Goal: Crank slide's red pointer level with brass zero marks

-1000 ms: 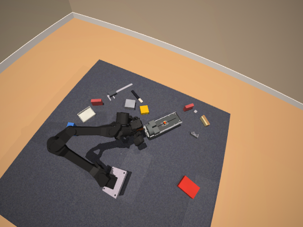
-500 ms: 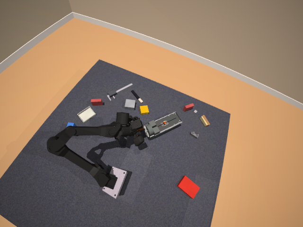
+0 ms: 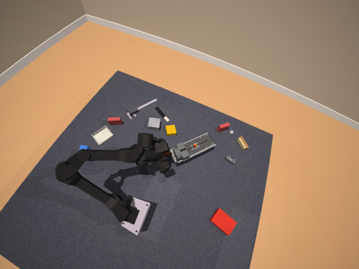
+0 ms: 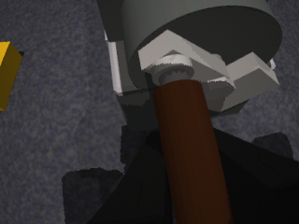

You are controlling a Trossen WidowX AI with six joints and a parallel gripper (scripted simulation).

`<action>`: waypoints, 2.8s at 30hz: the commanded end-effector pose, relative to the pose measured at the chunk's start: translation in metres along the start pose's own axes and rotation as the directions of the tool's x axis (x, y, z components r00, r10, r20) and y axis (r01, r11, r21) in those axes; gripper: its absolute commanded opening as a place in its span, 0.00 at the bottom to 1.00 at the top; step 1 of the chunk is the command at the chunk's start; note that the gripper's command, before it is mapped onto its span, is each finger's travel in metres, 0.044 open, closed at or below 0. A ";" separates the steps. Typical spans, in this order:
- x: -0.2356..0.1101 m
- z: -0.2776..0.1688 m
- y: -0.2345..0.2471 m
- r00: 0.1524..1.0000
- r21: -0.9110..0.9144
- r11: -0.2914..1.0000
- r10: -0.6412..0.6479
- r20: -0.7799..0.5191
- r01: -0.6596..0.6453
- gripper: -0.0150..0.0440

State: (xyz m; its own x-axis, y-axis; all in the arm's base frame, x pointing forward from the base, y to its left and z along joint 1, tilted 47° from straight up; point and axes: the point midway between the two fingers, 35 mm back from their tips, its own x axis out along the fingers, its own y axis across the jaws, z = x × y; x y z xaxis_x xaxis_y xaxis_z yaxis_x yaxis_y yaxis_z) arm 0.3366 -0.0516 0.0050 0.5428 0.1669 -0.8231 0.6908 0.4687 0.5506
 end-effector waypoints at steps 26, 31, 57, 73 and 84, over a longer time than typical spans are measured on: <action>0.000 0.000 0.000 1.000 0.000 1.000 0.000 0.000 0.000 0.70; 0.000 0.000 0.000 1.000 0.000 1.000 0.000 0.000 0.000 0.92; -0.073 0.077 -0.002 1.000 0.001 1.000 -0.010 0.000 0.010 1.00; -0.025 0.136 -0.017 0.984 -0.213 0.961 0.170 -0.056 -0.179 1.00; 0.009 0.172 -0.045 0.949 -0.362 0.879 0.307 -0.070 -0.311 1.00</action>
State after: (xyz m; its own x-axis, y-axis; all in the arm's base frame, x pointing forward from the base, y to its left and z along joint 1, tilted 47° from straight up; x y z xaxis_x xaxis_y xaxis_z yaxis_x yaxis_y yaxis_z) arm 0.3881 -0.2071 0.0064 0.6676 0.3487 -0.6579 0.3314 0.6521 0.6819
